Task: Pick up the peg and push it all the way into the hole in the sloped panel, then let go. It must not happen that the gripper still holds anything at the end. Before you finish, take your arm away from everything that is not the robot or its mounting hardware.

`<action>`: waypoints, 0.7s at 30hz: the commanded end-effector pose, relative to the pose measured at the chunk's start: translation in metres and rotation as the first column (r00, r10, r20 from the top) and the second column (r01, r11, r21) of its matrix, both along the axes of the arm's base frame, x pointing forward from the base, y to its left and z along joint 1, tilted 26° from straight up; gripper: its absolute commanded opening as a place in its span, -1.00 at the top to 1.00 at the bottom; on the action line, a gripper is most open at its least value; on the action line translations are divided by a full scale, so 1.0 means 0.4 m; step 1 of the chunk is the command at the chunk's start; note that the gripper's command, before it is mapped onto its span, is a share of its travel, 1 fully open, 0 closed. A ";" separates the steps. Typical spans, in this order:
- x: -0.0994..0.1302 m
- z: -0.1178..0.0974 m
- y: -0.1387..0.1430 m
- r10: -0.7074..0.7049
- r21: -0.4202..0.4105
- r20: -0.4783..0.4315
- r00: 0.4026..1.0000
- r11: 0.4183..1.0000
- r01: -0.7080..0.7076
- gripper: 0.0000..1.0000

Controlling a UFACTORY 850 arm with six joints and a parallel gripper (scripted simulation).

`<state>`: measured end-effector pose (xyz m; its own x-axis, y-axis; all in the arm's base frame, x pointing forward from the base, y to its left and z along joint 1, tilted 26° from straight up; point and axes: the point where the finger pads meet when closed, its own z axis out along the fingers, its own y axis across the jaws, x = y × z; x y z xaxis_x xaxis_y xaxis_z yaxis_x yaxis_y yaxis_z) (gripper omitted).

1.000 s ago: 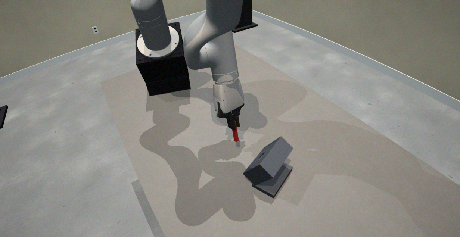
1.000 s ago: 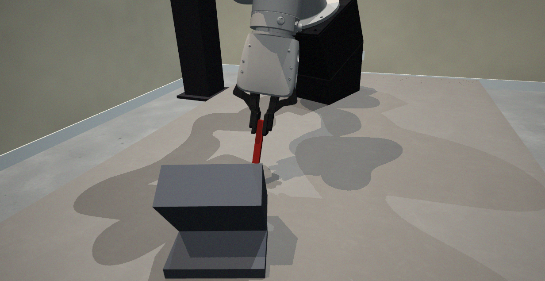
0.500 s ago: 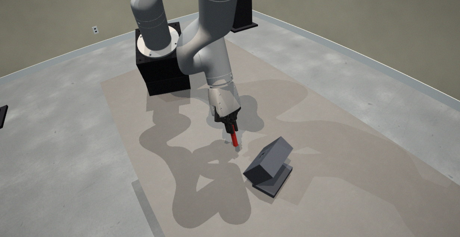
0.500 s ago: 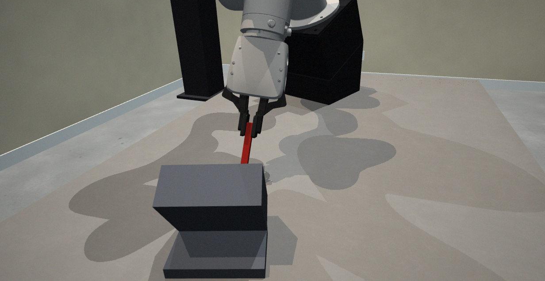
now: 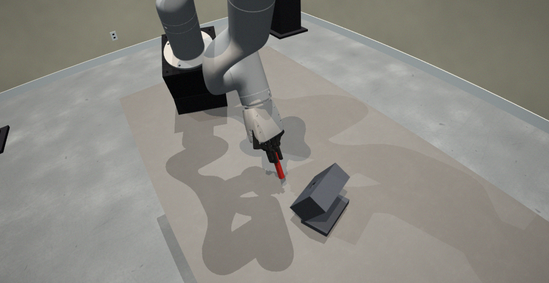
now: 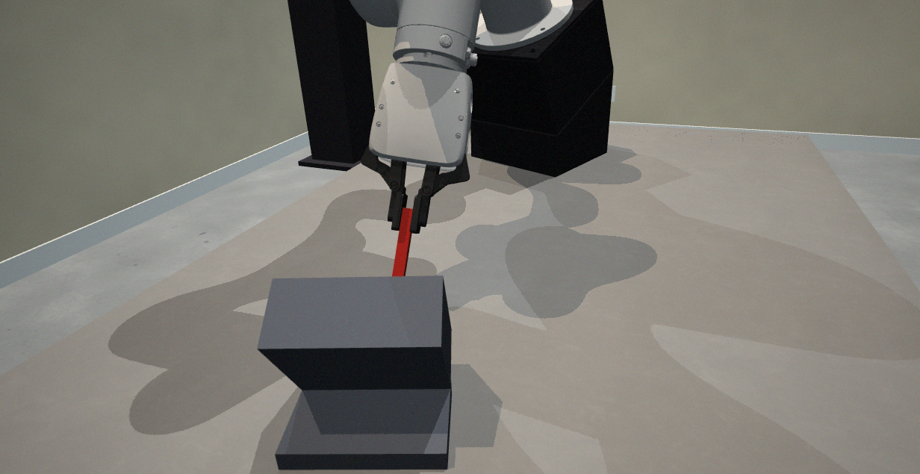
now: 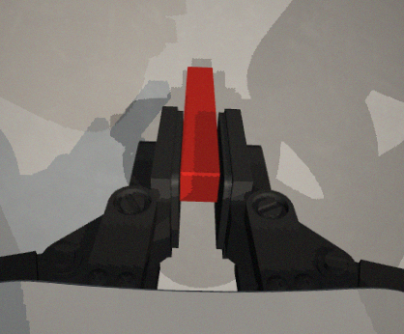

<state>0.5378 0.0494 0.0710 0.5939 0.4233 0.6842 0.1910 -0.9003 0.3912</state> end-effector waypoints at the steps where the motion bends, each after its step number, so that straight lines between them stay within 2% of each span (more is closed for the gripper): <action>1: 0.003 0.004 -0.003 0.011 0.001 0.013 1.000 1.000 -0.011 1.00; 21: 0.014 0.030 -0.021 0.097 0.016 0.118 0.988 0.995 -0.100 1.00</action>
